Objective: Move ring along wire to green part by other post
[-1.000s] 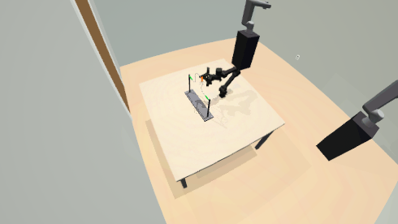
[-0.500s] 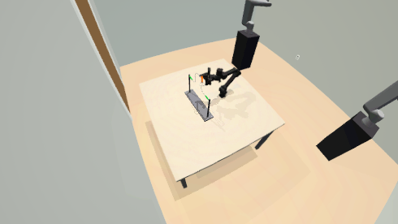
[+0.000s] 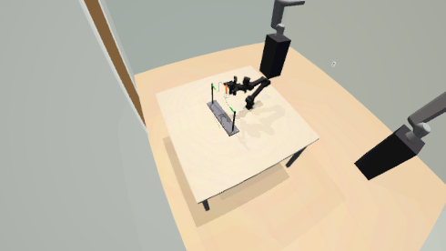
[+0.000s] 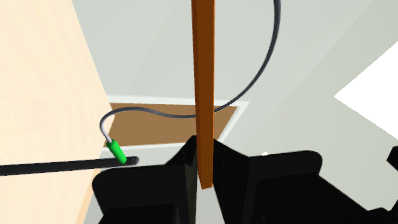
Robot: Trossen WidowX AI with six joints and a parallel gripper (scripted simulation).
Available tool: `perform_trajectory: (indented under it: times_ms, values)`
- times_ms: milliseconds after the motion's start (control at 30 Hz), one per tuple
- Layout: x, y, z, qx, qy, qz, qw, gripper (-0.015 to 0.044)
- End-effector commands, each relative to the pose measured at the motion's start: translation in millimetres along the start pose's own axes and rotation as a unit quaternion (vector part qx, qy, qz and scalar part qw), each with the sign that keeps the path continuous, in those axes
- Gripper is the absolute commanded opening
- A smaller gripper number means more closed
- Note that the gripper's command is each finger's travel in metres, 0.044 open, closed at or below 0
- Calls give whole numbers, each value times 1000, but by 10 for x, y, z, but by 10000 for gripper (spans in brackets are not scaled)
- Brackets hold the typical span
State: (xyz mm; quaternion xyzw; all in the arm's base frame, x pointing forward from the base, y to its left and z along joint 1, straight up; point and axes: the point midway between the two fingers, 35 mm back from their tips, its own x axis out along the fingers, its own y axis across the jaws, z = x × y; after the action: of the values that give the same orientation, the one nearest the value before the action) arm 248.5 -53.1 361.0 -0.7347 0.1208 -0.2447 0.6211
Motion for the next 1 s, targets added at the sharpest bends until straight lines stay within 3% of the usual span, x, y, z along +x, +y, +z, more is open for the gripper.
perform_trajectory:
  times_ms: [0,500,967]
  values:
    - [1,-24,-6,-25,-3,-18,1000,-150]
    - [7,29,-24,-65,-7,-44,997,-150]
    - [-2,301,-60,-9,0,-7,1000,-150]
